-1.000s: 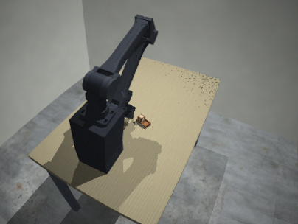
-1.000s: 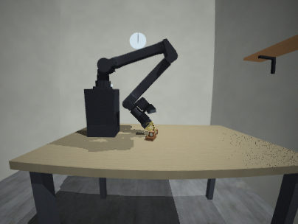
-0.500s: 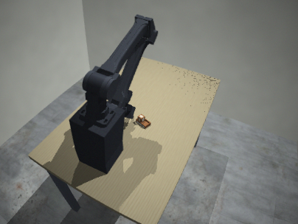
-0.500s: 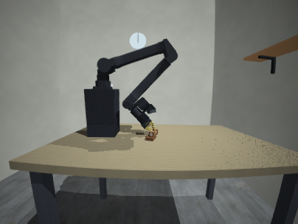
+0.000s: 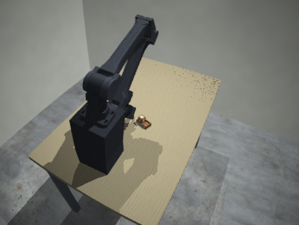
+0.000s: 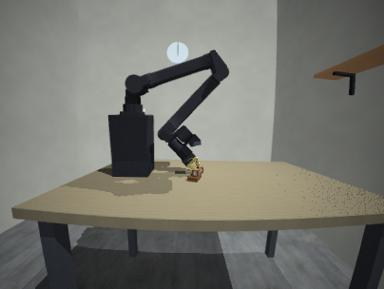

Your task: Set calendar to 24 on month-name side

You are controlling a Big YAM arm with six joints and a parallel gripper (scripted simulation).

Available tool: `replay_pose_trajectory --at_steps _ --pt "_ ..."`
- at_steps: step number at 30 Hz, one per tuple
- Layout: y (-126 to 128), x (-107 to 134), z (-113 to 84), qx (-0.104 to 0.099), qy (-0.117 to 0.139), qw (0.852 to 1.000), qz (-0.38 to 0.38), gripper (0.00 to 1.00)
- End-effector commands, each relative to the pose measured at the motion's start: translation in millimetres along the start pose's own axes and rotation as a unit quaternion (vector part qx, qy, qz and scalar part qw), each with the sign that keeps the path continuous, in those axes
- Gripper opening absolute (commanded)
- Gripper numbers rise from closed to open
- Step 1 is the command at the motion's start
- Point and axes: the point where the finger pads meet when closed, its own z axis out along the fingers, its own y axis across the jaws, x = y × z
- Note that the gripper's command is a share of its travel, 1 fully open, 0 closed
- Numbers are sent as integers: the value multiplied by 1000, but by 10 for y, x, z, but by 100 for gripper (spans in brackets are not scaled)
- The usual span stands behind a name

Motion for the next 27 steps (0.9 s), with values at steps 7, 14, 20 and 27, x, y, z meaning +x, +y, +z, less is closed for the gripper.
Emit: replay_pose_trajectory --at_steps 7,14,20,27 --pt "-27 -102 26 3 -19 1000 -6 44" --pt "-27 -102 26 3 -19 1000 -6 25" --pt "-27 -102 26 3 -19 1000 -6 25" --pt "-27 -102 26 3 -19 1000 -6 25"
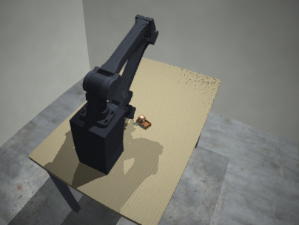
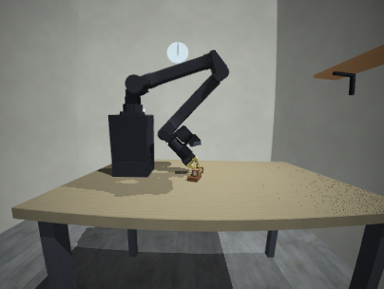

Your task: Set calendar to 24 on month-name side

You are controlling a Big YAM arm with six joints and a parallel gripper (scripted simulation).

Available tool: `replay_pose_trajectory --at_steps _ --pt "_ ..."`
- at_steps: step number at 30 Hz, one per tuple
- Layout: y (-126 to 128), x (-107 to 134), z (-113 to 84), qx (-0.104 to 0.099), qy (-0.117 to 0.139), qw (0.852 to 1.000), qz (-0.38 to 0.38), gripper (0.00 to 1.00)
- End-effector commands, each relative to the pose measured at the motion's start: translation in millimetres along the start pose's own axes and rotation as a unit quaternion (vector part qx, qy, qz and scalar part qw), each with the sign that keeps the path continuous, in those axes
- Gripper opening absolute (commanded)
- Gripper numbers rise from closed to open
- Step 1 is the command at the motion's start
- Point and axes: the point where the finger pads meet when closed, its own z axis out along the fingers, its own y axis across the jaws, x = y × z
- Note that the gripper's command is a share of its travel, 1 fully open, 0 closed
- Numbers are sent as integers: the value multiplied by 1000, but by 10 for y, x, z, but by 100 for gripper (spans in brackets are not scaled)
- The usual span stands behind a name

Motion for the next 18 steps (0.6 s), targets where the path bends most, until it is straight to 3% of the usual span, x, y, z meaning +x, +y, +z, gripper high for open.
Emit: replay_pose_trajectory --at_steps 1,18 --pt "-28 -102 26 3 -19 1000 -6 25" --pt "-25 -175 -6 3 -22 1000 -7 25"
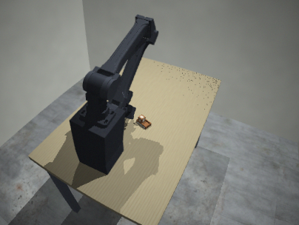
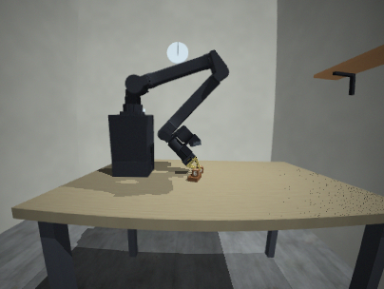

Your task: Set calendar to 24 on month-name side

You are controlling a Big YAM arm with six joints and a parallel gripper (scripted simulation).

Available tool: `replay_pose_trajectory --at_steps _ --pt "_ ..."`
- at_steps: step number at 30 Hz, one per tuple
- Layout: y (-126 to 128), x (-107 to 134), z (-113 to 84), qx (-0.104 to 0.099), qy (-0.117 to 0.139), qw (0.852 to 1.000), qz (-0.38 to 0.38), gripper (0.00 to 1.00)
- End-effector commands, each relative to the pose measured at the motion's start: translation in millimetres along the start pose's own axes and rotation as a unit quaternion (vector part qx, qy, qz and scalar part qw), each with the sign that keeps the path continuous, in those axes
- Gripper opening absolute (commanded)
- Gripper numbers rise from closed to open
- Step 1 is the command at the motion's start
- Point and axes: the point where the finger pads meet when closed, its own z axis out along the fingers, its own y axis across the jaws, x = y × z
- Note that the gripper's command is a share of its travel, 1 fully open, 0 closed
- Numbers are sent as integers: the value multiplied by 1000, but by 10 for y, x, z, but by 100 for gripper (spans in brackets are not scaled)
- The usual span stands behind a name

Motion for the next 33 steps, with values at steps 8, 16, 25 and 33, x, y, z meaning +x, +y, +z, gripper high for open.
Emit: replay_pose_trajectory --at_steps 8,16,25,33 --pt "28 -203 -272 -4 3 1000 -2 25" --pt "29 -376 -451 -4 2 1000 -2 25" --pt "9 -506 -583 -2 2 1000 1 25" --pt "18 -464 -589 -3 5 1000 0 25"
